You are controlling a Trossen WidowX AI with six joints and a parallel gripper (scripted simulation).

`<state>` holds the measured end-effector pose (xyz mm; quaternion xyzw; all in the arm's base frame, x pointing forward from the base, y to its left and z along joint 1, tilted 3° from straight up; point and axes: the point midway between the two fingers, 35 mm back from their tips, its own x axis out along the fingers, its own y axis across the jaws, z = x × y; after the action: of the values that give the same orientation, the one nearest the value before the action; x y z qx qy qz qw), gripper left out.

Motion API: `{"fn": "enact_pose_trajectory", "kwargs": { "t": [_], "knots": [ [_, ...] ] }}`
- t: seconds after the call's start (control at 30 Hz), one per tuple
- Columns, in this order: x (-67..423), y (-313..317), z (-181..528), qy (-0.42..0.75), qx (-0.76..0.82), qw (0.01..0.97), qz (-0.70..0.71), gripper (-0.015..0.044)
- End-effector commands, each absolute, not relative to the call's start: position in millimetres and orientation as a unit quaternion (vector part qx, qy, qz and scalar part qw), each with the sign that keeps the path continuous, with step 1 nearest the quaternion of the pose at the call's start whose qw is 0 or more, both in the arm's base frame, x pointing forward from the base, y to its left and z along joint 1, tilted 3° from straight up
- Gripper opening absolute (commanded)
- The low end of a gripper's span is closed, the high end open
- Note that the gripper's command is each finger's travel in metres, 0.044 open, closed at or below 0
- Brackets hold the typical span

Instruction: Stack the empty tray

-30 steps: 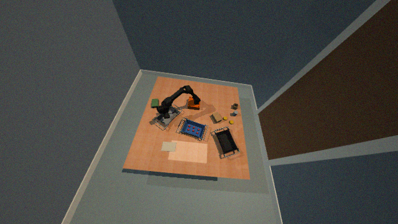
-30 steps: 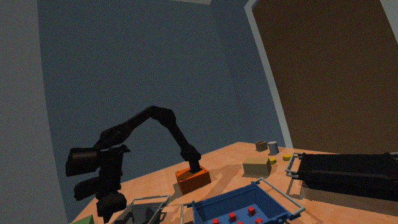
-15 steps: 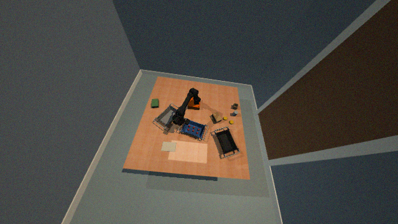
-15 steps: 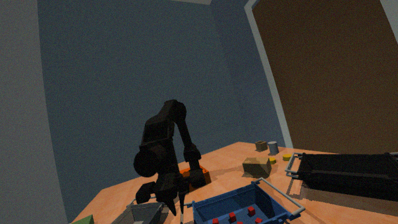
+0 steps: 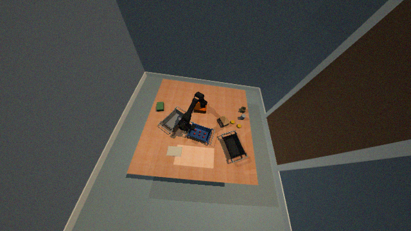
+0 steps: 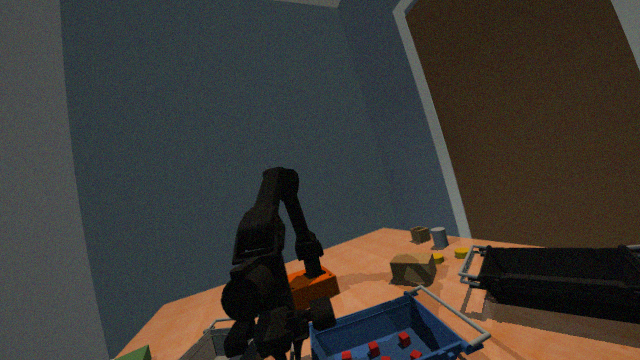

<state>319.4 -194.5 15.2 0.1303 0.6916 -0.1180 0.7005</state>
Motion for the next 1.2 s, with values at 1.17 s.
{"fn": "enact_pose_trajectory", "kwargs": {
  "t": [1.17],
  "knots": [
    [345,-126,42,0.694,0.134,0.698,-0.112,0.0082]
  ]
}}
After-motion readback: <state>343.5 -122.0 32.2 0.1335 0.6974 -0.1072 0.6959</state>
